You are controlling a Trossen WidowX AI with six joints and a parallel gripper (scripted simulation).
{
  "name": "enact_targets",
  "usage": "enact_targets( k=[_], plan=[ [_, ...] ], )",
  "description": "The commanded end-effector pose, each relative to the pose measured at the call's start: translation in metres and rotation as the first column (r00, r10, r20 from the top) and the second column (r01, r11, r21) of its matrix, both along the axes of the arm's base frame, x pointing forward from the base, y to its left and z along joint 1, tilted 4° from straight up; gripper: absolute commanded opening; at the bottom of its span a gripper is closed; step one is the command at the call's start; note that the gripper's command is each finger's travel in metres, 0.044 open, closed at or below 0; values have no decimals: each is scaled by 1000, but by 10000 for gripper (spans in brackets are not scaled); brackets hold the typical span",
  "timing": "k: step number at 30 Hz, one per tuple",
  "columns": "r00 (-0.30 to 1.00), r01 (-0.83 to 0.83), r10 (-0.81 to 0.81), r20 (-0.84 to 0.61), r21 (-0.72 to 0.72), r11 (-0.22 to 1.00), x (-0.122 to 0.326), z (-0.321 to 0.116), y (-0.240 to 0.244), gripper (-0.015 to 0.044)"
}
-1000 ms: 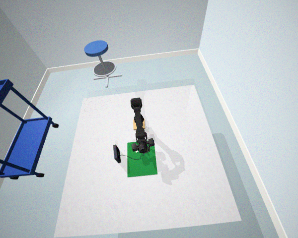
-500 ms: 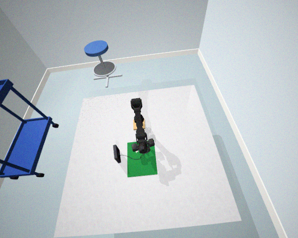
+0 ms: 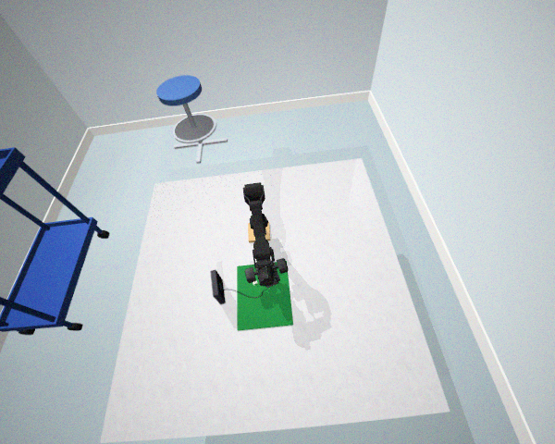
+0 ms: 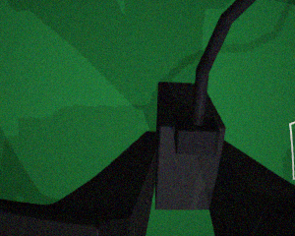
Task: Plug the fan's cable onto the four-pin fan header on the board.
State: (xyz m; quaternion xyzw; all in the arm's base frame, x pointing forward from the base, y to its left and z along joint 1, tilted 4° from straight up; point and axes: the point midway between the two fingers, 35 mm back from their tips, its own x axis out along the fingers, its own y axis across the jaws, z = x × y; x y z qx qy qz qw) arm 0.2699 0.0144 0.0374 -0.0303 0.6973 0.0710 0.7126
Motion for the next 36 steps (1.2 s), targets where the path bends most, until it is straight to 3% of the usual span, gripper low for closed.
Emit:
enact_targets(
  k=[1, 4, 10, 19, 36],
  plan=[
    [1000, 1, -1, -1, 1, 1000, 1, 11, -1, 0],
    [1000, 4, -4, -5, 4, 1000, 0, 47, -3, 0],
    [1000, 27, -27, -7, 5, 1000, 0, 49, -4, 0],
    [945, 327, -327, -26, 4, 945, 1, 48, -12, 0],
    [602, 797, -796, -58, -12, 604, 3, 47, -27, 0]
  ],
)
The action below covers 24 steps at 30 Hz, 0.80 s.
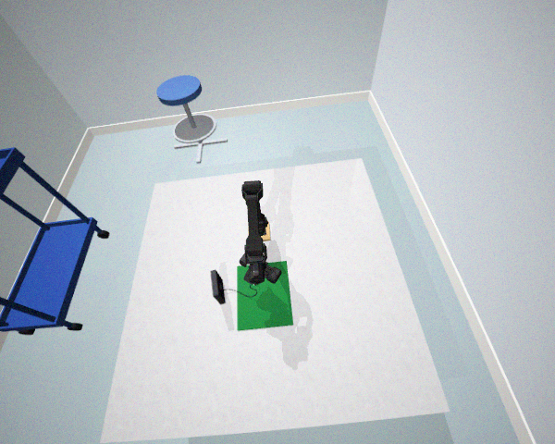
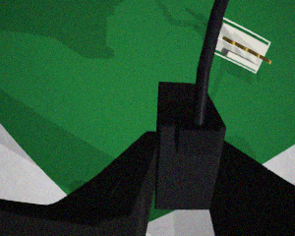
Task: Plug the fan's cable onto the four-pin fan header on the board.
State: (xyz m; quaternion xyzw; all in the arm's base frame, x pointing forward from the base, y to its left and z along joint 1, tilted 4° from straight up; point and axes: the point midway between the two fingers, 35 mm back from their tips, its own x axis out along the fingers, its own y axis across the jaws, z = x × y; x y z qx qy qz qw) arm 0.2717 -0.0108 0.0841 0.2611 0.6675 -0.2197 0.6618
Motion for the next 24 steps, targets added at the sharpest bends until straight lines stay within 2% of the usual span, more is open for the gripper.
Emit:
enact_targets(
  k=[1, 12, 24],
  plan=[
    [993, 121, -121, -7, 4, 993, 1, 0, -3, 0],
    [876, 482, -482, -30, 1, 876, 1, 0, -13, 0],
    [606, 795, -794, -52, -12, 607, 1, -1, -24, 0]
  ],
)
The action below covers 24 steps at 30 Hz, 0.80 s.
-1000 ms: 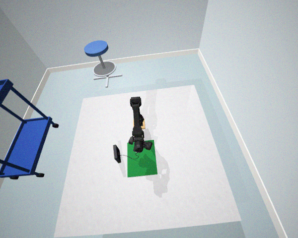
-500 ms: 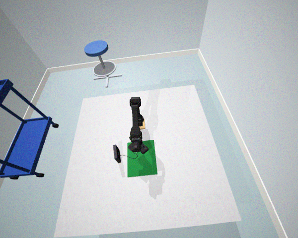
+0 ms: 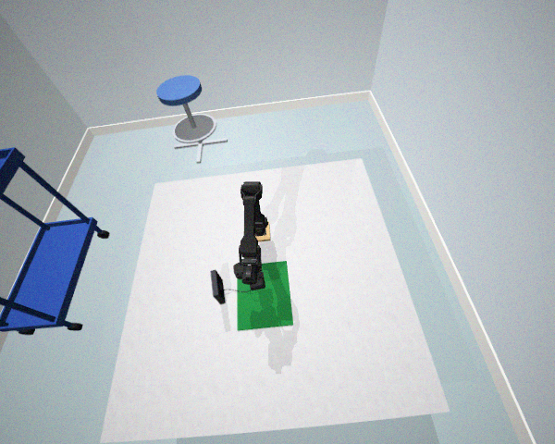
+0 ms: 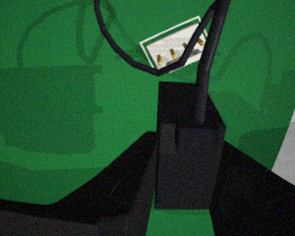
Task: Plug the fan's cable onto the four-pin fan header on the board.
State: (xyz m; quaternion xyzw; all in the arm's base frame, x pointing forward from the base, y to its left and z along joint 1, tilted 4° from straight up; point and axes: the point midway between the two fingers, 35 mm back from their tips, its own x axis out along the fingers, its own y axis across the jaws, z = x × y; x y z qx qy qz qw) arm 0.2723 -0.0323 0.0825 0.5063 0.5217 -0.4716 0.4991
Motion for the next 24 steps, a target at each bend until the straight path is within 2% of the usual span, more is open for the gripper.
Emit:
enact_targets(
  k=[1, 11, 24],
  plan=[
    [993, 121, -121, -6, 3, 993, 1, 0, -3, 0],
    [892, 451, -451, -26, 0, 893, 1, 0, -12, 0],
    [621, 783, -782, -48, -12, 622, 0, -1, -24, 0]
  ],
)
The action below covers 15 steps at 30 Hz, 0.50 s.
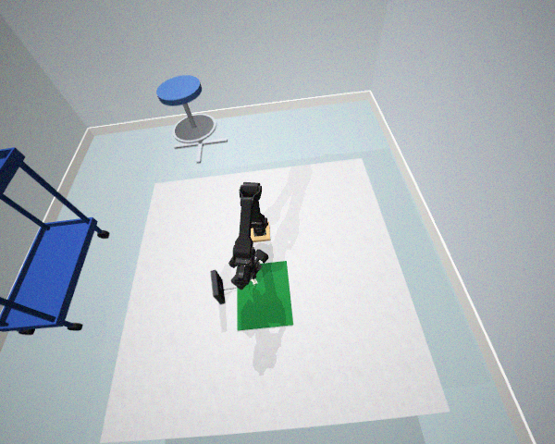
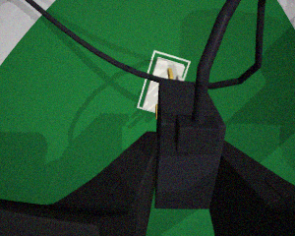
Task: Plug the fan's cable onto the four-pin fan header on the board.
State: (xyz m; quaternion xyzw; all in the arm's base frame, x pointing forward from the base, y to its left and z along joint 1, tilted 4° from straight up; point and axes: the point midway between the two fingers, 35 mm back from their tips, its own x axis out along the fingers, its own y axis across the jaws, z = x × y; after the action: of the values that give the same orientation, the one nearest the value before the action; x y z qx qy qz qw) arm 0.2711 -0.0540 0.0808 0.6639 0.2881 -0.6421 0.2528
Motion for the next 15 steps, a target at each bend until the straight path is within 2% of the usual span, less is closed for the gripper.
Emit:
enact_targets(
  k=[1, 5, 15],
  plan=[
    [994, 106, -106, -3, 1, 994, 1, 0, -3, 0],
    [969, 245, -245, -12, 1, 970, 0, -1, -7, 0],
    [966, 257, -257, -12, 1, 966, 5, 1, -5, 0]
  ],
)
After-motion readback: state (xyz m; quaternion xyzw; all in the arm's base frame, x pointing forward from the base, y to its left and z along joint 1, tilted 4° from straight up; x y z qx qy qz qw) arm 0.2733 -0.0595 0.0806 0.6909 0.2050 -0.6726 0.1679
